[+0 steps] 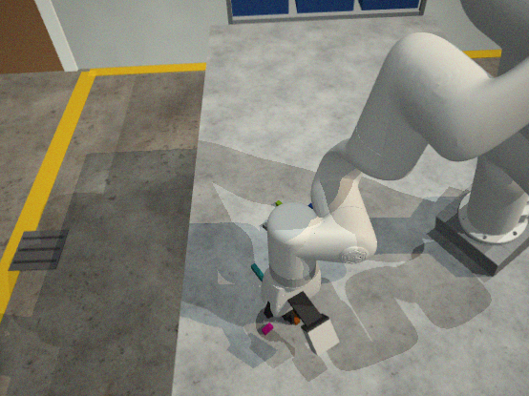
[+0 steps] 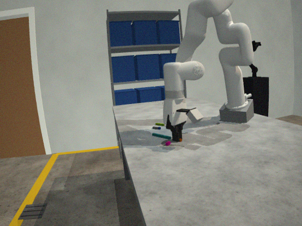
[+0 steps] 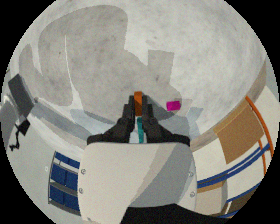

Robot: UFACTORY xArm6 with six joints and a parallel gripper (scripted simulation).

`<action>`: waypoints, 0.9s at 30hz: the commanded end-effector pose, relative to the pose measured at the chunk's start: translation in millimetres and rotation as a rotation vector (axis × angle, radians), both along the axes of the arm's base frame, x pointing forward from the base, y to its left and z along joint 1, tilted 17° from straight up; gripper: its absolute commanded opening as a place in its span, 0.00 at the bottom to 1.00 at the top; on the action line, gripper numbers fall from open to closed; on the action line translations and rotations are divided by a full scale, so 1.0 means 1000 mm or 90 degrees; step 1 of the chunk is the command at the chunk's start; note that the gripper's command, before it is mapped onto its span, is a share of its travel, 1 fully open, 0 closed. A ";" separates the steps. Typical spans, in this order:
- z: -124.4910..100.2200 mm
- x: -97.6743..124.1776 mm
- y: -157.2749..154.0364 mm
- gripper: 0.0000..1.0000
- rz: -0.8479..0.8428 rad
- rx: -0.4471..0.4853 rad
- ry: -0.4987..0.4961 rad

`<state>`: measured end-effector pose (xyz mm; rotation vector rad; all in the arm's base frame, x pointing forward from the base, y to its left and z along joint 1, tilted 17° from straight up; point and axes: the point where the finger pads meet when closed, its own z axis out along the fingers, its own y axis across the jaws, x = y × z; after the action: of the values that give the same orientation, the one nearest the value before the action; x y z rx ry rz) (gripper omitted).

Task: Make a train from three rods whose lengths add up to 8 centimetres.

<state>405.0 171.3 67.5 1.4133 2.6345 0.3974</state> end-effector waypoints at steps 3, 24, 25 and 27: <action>0.001 0.001 0.000 0.04 0.000 0.001 -0.002; 0.001 0.001 0.000 0.04 0.000 0.001 -0.002; 0.002 0.001 0.000 0.04 0.000 0.001 -0.002; 0.004 0.000 0.000 0.04 0.000 0.001 -0.002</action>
<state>404.6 171.1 68.0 1.4137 2.6352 0.3965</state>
